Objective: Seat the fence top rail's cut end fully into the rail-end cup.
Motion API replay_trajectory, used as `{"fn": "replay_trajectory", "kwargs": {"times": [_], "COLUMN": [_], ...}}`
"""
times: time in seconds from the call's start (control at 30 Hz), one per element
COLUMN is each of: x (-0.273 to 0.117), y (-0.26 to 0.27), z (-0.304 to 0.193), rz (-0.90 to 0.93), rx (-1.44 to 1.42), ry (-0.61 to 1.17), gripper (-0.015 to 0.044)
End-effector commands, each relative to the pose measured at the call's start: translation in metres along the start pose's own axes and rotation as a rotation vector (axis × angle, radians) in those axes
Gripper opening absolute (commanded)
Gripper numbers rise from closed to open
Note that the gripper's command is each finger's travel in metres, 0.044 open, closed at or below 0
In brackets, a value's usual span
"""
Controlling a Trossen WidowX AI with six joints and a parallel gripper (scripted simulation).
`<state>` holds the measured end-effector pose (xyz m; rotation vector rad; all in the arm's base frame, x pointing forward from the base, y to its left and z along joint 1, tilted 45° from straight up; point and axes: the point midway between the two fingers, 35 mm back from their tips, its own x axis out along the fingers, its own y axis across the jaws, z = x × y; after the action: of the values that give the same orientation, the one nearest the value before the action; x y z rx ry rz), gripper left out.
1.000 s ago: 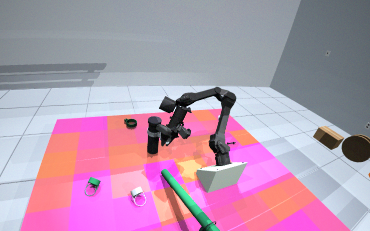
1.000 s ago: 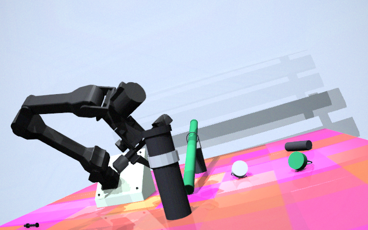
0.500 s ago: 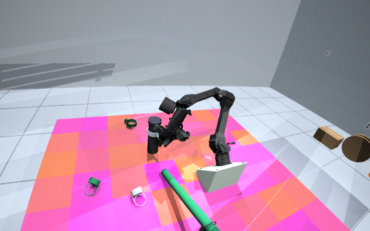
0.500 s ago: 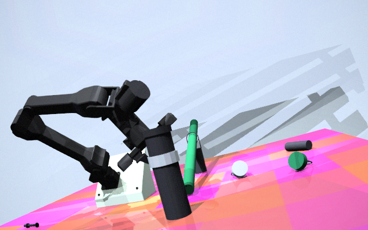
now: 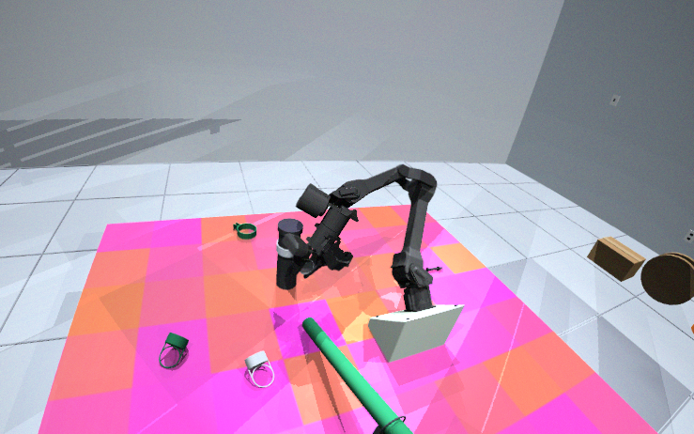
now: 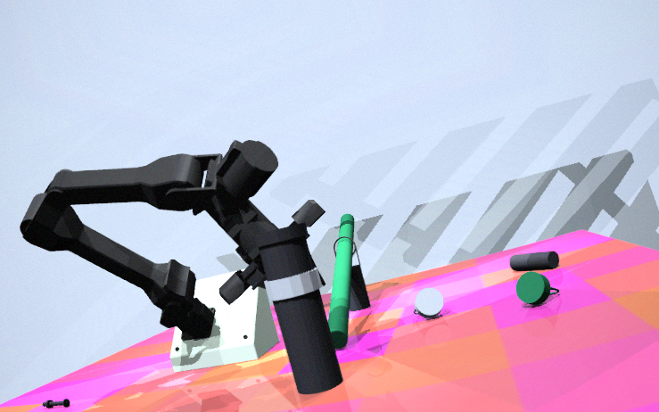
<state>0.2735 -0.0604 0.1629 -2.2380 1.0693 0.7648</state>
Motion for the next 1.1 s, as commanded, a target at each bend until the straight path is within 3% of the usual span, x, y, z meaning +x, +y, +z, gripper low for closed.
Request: {"fn": "replay_trajectory", "kwargs": {"times": [0.0,1.07], "x": [0.002,0.007], "y": [-0.002,-0.011], "z": [0.000,-0.001], "rz": [0.003,0.002], "rx": [0.032,0.121], "ry": [0.017,0.068], "gripper": [0.0000,0.0000]}}
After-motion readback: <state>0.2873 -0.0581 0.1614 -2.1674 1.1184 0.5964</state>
